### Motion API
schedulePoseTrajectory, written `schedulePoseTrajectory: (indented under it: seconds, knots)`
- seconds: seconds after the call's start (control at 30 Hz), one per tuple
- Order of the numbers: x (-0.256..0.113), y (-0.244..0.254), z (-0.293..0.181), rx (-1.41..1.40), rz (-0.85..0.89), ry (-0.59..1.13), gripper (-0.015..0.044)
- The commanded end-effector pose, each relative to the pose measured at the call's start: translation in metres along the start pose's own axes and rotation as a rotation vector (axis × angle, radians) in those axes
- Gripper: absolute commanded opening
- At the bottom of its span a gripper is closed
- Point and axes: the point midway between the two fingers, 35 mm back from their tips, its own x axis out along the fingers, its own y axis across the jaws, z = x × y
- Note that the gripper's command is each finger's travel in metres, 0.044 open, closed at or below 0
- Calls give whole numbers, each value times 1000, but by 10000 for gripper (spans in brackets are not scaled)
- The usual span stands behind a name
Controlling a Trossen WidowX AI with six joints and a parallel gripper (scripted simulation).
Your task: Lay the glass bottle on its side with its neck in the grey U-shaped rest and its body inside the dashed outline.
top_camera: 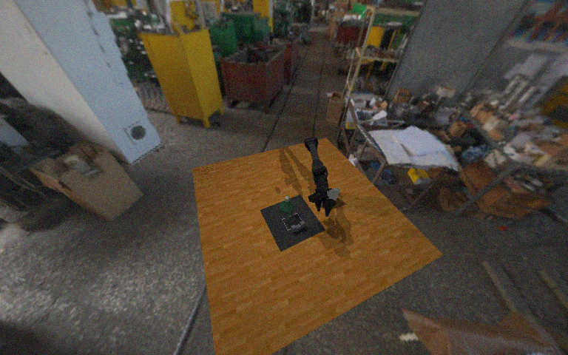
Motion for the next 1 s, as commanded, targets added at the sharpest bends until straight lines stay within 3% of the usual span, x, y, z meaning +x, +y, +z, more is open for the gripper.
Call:
schedulePoseTrajectory:
  seconds: [0.0,0.5,0.63,0.87,0.97]
  knots:
    - [-31,-38,58,402,-106,-165,440]
    - [-124,-166,150,1235,-257,-645,440]
    - [-121,-170,153,1257,-304,-614,440]
    - [-97,-188,161,1365,-586,-398,440]
    - [-94,-190,161,1377,-616,-375,440]
